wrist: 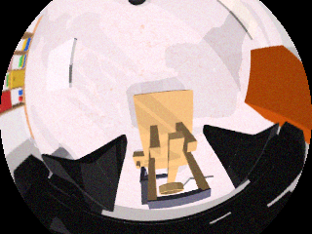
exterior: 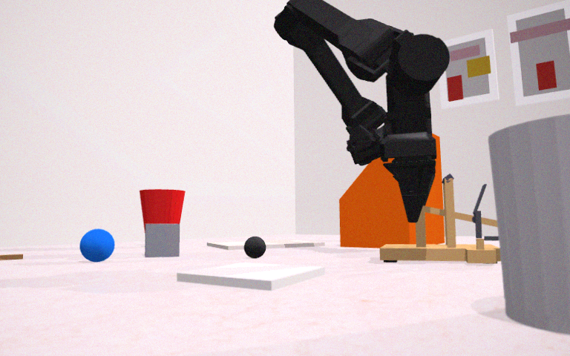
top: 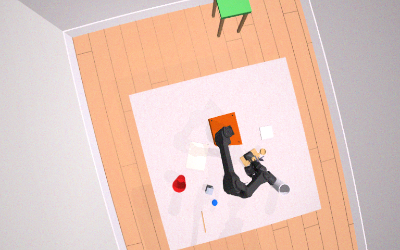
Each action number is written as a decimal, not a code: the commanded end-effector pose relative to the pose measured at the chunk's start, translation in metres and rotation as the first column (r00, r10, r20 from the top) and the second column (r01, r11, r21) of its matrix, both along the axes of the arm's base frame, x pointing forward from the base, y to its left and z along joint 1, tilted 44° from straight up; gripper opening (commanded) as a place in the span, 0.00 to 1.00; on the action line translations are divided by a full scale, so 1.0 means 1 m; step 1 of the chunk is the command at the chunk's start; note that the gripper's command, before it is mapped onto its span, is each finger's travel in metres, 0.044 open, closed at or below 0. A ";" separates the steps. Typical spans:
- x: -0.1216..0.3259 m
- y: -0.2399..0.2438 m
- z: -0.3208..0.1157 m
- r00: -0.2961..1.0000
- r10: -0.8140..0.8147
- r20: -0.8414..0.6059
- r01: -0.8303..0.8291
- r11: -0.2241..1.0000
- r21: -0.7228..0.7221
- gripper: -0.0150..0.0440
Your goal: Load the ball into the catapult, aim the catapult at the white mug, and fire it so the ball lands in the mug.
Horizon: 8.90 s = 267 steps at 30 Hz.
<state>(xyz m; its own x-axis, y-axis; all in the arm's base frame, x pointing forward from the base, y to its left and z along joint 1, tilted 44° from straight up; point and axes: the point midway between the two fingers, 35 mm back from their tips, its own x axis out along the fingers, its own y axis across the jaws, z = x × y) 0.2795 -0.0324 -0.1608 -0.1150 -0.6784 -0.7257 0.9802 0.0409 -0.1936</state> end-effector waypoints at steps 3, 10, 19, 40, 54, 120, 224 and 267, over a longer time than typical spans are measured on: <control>-0.006 -0.009 -0.009 1.000 0.001 -0.012 -0.001 1.000 -0.006 1.00; -0.007 -0.013 -0.012 1.000 0.000 -0.012 0.000 1.000 -0.007 1.00; -0.004 -0.011 -0.010 1.000 -0.002 -0.004 0.002 1.000 -0.003 0.64; 0.001 0.024 0.026 0.996 0.059 -0.065 -0.058 0.998 0.011 0.25; 0.005 0.024 0.023 0.846 0.396 -0.357 -0.371 0.918 0.137 0.25; 0.016 -0.001 -0.019 0.640 0.583 -0.500 -0.525 0.807 0.268 0.70; 0.022 0.032 0.014 0.485 0.675 -0.556 -0.593 0.721 0.358 0.25; 0.023 0.034 -0.019 -0.187 0.804 -0.565 -0.612 0.354 0.707 0.25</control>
<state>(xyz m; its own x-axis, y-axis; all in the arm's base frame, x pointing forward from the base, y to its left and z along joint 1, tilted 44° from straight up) 0.3034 0.0043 -0.1755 -0.1239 -0.6773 -0.7252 -0.3504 0.7136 -0.6066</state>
